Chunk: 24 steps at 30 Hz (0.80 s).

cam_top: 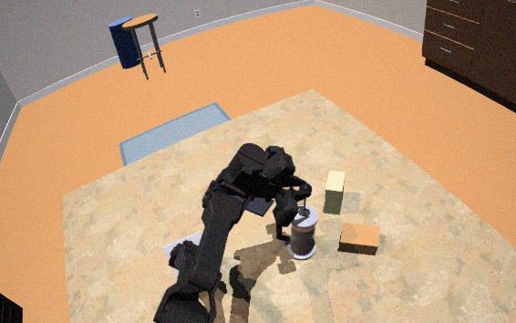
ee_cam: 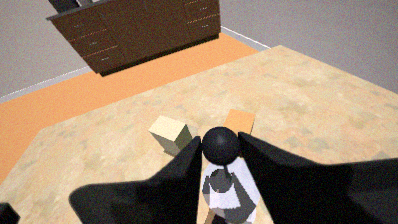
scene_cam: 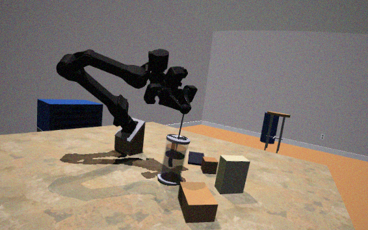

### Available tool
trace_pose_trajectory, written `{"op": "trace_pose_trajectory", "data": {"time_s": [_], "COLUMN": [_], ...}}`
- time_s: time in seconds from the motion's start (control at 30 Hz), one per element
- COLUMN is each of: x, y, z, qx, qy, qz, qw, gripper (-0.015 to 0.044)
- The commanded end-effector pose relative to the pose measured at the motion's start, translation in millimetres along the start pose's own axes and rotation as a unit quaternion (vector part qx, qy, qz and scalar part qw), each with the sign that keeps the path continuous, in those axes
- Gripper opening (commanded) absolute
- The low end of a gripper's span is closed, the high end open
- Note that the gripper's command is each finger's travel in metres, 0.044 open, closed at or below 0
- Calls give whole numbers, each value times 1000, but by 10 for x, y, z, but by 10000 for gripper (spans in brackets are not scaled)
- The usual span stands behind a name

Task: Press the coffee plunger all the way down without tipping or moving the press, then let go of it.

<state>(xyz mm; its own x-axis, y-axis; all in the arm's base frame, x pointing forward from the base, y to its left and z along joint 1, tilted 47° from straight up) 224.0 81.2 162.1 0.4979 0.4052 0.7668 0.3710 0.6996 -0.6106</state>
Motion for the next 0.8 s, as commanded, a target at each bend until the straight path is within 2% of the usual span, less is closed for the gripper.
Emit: {"op": "trace_pose_trajectory", "data": {"time_s": [0.0, 0.77], "x": [-226, -484], "y": [15, -35], "z": [-94, -351], "qx": [-6, -12], "qy": [23, 11], "qz": [29, 33], "qw": [999, 999], "gripper": [128, 128]}}
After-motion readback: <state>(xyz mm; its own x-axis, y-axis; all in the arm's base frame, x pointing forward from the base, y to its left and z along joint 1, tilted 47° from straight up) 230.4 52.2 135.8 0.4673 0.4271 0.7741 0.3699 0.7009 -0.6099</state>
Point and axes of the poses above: the point midway between the two fingers, 35 mm back from their tips, its own z axis back along the fingers, its own y axis across the jaws, x = y × z, the point moved 10 cm from there along z, back along the fingers, and after that the axes turned 3 degrees about -z, right-handed, at the moved point
